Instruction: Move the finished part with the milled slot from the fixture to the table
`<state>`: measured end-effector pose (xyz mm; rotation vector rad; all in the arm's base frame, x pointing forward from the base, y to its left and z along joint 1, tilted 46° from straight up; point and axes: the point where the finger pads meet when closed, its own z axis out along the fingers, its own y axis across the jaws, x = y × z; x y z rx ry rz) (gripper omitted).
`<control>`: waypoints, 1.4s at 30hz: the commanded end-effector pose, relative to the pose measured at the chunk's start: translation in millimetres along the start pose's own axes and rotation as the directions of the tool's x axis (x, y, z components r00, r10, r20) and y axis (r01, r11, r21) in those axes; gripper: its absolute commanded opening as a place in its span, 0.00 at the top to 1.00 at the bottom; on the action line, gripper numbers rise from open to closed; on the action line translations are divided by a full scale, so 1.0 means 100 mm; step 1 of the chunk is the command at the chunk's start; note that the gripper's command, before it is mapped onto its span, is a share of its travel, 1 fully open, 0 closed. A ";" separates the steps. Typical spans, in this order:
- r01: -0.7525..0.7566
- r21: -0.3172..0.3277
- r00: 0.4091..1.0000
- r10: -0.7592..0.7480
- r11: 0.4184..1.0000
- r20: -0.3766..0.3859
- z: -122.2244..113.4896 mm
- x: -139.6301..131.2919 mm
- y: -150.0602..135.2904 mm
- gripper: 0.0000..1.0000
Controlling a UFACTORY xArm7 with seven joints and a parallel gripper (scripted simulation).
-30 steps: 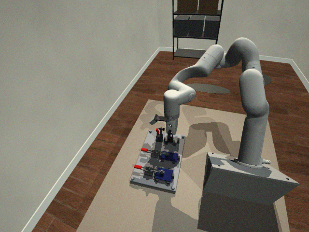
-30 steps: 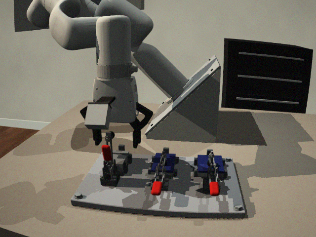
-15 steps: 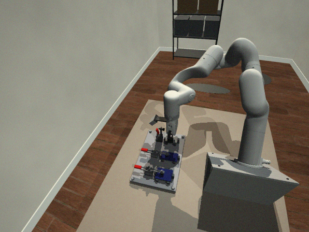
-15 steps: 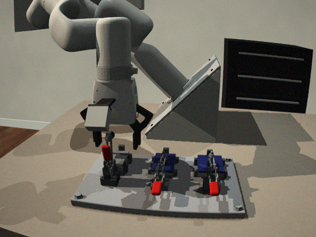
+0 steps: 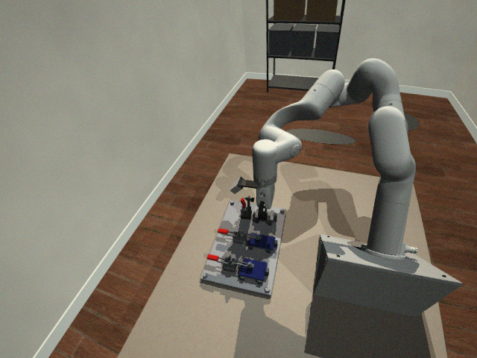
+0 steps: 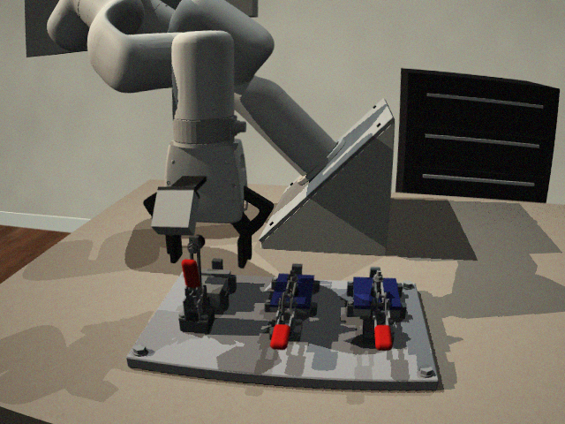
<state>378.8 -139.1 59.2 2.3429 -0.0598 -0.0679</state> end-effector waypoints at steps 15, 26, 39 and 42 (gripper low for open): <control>0.000 0.001 1.000 0.000 1.000 -0.004 -0.02 0.02 -0.01 0.00; 0.000 0.001 1.000 0.000 1.000 -0.004 -0.01 0.02 -0.01 0.00; 0.000 0.001 1.000 0.000 1.000 -0.004 0.06 0.02 -0.01 0.00; 0.000 0.001 1.000 0.000 1.000 -0.004 0.10 0.02 -0.01 0.00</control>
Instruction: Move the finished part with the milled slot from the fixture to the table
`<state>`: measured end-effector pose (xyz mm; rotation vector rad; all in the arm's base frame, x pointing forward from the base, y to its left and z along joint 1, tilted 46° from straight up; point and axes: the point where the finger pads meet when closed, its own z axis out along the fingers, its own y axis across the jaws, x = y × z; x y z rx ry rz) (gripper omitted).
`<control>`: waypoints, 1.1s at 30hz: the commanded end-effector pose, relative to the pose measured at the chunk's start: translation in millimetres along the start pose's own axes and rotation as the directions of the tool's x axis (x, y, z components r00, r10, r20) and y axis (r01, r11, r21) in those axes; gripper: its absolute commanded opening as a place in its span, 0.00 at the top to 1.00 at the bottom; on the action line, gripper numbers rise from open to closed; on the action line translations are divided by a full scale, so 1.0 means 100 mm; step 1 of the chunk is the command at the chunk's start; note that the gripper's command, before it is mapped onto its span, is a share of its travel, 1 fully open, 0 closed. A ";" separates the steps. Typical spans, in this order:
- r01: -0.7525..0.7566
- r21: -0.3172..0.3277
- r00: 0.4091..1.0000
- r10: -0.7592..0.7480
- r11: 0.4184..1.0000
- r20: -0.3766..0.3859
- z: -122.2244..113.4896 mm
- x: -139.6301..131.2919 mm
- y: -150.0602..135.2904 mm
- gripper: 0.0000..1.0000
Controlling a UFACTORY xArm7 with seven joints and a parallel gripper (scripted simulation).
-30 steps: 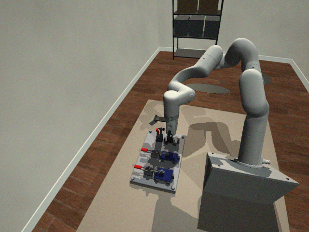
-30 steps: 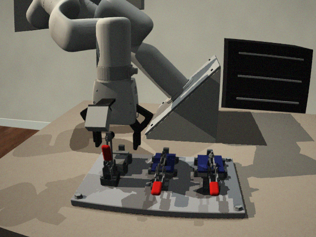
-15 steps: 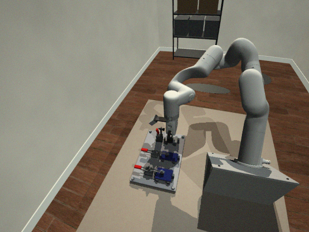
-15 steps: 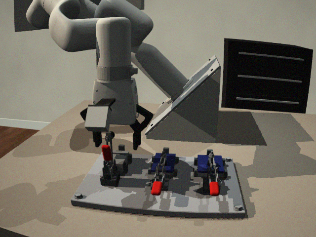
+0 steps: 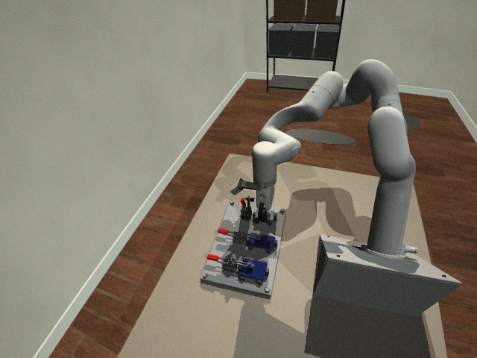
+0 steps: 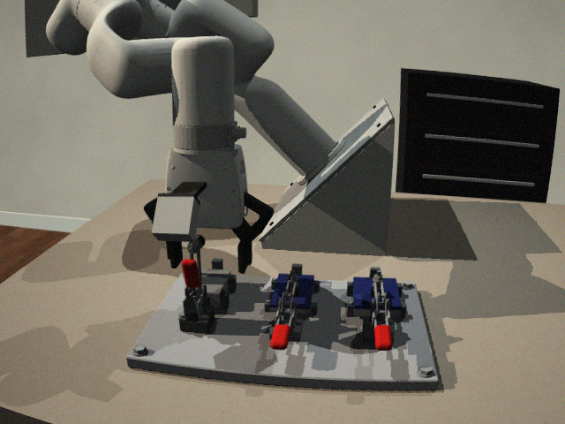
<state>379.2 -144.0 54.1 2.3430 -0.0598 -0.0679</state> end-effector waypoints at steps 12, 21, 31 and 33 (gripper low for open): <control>0.000 0.000 1.000 0.000 1.000 -0.004 0.17 0.01 0.00 0.00; 0.000 0.000 1.000 0.000 1.000 -0.004 0.25 0.02 0.00 0.00; 0.000 0.000 1.000 0.000 1.000 -0.004 0.27 0.02 0.00 0.00; 0.000 0.000 1.000 0.000 1.000 -0.004 0.27 0.02 0.00 0.00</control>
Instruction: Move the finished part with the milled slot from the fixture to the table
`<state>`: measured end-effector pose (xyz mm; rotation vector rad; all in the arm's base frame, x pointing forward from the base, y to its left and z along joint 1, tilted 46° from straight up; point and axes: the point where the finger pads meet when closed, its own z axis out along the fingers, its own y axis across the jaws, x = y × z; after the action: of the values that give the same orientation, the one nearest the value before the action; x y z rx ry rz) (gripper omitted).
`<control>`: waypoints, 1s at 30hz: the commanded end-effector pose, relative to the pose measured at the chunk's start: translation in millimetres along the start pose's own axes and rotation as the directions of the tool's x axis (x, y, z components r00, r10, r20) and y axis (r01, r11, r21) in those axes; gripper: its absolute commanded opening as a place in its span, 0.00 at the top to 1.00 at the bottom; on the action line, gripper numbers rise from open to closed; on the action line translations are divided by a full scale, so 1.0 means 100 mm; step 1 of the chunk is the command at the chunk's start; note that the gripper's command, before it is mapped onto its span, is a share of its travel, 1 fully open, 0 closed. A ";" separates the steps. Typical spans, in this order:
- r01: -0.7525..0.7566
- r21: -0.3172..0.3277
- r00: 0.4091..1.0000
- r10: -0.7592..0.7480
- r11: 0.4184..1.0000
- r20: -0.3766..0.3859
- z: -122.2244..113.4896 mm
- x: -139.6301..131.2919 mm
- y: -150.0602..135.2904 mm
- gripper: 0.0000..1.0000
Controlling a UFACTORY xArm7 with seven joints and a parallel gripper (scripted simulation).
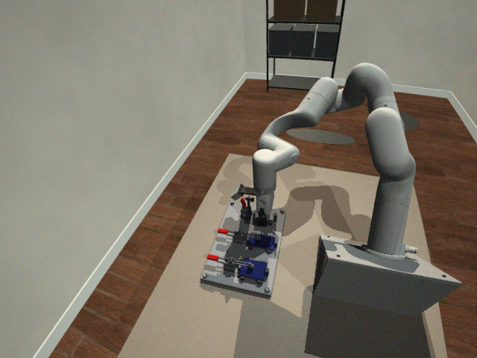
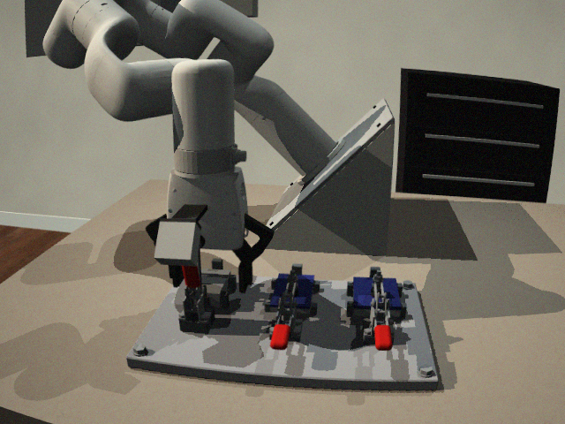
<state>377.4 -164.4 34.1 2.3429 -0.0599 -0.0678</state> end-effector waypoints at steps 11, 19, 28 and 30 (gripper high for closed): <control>0.000 0.001 1.000 0.000 1.000 -0.004 -0.01 0.01 0.00 1.00; 0.000 0.001 1.000 0.000 1.000 -0.004 -0.01 0.01 0.00 1.00; 0.000 0.001 1.000 0.000 1.000 -0.004 -0.01 0.01 0.00 1.00; 0.000 0.001 1.000 0.000 1.000 -0.004 -0.01 0.01 0.00 1.00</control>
<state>377.4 -164.5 34.0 2.3428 -0.0599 -0.0677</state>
